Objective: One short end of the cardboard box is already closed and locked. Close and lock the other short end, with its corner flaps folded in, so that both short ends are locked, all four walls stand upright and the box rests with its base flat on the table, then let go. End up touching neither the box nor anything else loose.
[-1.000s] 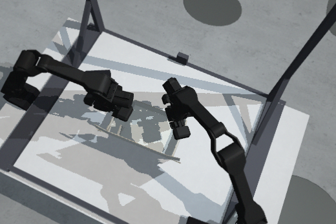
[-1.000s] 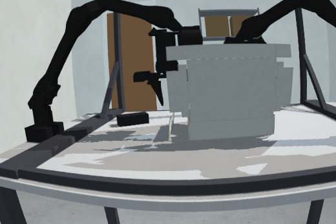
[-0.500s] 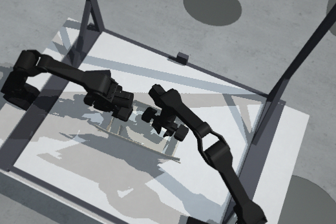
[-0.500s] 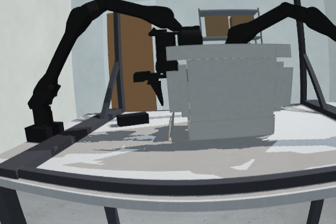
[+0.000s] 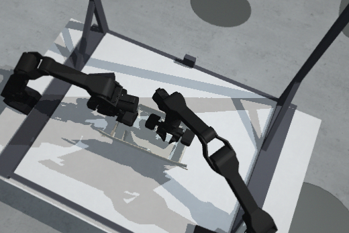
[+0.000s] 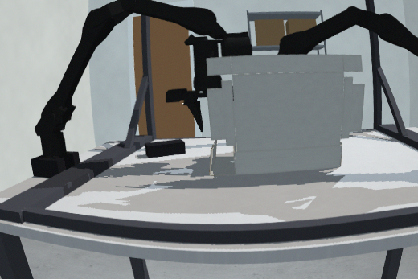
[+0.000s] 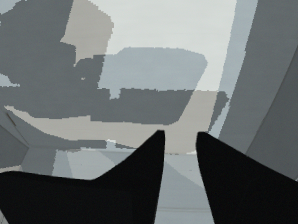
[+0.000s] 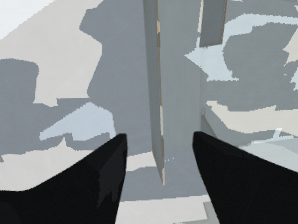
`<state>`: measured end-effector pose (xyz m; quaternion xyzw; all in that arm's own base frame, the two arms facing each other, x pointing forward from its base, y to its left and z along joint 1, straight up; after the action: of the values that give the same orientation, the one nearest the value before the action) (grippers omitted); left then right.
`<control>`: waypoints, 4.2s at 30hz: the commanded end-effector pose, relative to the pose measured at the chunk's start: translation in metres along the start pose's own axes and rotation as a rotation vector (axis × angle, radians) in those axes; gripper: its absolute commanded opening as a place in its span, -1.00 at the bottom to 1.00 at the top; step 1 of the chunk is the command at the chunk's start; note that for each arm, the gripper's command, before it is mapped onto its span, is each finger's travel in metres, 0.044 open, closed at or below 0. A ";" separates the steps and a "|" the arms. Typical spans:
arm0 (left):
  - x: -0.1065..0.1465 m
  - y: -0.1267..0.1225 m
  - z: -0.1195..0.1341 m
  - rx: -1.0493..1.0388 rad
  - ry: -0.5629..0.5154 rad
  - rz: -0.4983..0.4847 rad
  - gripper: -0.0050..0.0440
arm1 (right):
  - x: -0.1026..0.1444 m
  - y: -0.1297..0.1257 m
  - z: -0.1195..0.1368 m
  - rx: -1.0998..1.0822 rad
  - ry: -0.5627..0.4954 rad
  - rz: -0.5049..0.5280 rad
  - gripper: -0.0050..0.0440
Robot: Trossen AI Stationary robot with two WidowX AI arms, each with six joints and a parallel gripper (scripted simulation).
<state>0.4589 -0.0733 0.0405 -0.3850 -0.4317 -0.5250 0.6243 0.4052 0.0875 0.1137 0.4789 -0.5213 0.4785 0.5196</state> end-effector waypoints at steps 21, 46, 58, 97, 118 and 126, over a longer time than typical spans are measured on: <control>-0.024 0.004 -0.009 0.010 -0.002 -0.019 -0.41 | 0.008 -0.001 -0.001 0.004 -0.012 0.021 -0.03; -0.093 -0.033 -0.022 0.001 0.003 0.006 -0.41 | 0.008 -0.001 -0.001 0.004 -0.012 0.021 -0.03; -0.046 0.000 -0.016 0.021 -0.015 -0.061 -0.41 | 0.008 -0.001 -0.001 0.004 -0.012 0.021 -0.03; -0.047 -0.001 -0.016 0.020 -0.014 -0.057 -0.41 | -0.014 0.000 -0.002 0.004 -0.012 0.021 -0.03; -0.047 -0.001 -0.016 0.020 -0.014 -0.057 -0.41 | -0.042 -0.001 -0.002 0.004 -0.012 0.021 -0.03; -0.047 -0.001 -0.016 0.020 -0.014 -0.057 -0.41 | -0.076 0.001 -0.002 0.005 -0.012 0.020 -0.62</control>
<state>0.4569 -0.0739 0.0081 -0.3653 -0.4567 -0.5408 0.6045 0.4046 0.0886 0.0479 0.4759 -0.5270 0.4829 0.5124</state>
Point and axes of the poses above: on each arm, the point midway between the two fingers, 35 mm back from their tips, its own x axis back along the fingers, its own y axis across the jaws, z = x × y, the point moved 4 cm from there along x, back along the fingers, and after that the axes turned 7 degrees about -x, right-handed, at the moved point
